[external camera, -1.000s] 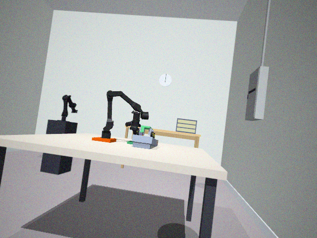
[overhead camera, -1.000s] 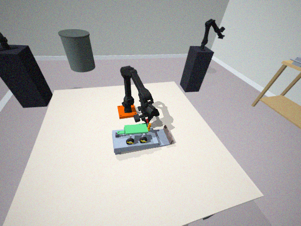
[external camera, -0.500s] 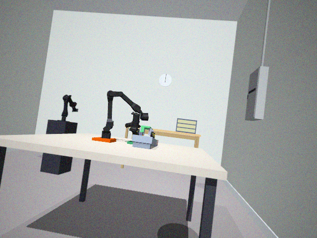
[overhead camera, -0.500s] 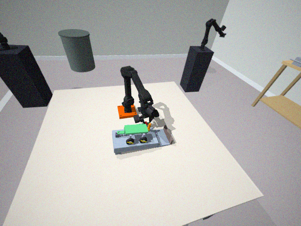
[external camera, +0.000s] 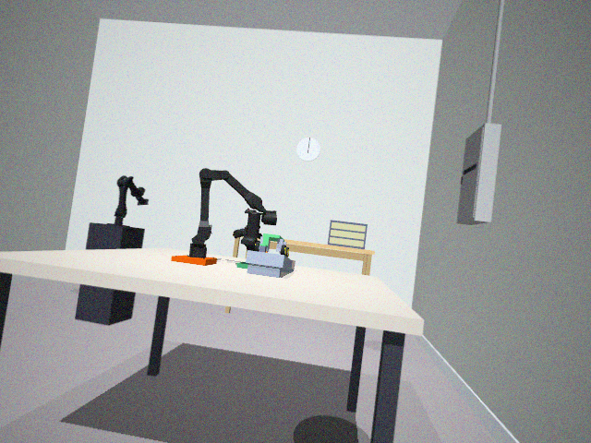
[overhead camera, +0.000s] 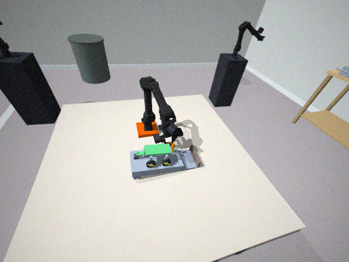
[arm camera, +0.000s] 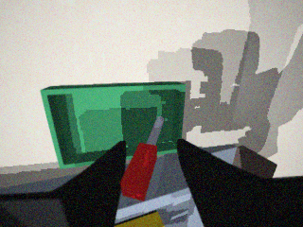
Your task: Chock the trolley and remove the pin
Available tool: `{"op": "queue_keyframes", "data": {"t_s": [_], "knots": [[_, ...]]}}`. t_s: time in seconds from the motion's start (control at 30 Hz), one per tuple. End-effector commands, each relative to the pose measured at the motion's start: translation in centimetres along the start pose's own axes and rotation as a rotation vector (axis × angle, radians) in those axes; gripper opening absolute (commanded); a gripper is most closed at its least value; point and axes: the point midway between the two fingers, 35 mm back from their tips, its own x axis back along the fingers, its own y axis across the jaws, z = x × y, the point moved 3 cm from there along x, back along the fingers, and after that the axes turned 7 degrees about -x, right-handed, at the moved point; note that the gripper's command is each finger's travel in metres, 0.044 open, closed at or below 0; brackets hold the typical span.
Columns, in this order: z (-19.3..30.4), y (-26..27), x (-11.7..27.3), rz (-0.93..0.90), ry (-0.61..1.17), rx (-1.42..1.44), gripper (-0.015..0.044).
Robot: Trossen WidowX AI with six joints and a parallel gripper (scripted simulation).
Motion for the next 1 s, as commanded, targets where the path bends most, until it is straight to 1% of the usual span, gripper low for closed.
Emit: {"op": "queue_keyframes", "data": {"t_s": [0.0,0.97], "knots": [[-0.1,0.2,-0.2,0.005,-0.006,0.004,0.0190],[0.4,2.0,-0.6,0.003,-0.005,0.004,0.0190]]}}
